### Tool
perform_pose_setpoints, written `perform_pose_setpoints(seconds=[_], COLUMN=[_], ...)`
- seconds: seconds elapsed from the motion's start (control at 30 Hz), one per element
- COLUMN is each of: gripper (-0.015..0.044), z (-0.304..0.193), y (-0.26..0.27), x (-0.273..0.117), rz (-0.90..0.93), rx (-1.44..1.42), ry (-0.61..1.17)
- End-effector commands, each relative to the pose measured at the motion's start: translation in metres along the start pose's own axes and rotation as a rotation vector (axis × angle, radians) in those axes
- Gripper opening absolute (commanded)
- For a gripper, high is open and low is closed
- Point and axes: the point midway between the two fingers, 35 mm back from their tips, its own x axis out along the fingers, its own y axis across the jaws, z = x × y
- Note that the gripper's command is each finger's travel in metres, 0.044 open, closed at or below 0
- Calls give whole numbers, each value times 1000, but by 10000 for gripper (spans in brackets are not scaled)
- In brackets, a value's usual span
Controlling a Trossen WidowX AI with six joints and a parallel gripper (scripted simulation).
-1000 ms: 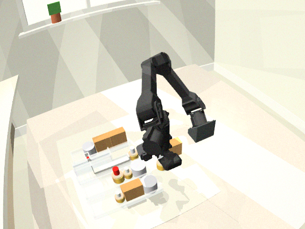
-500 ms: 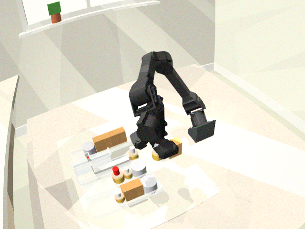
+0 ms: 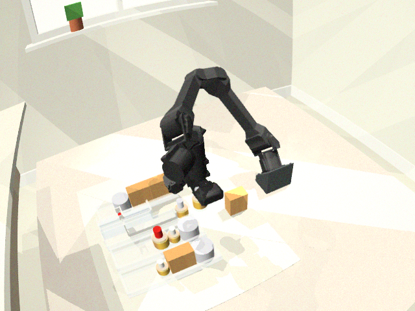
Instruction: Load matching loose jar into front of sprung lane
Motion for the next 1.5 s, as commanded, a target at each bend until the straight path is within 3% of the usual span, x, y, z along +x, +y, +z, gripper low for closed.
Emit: perform_pose_setpoints(seconds=[0.0, 0.17, 0.63, 1.47], gripper=[0, 0, 0, 0], z=[-1, -5, -5, 2], y=[-30, -57, -58, -58], x=[12, 24, 49, 49], rz=[-7, -15, -16, -16], rx=[-7, -8, -8, -7], ry=[-4, -2, -3, -3])
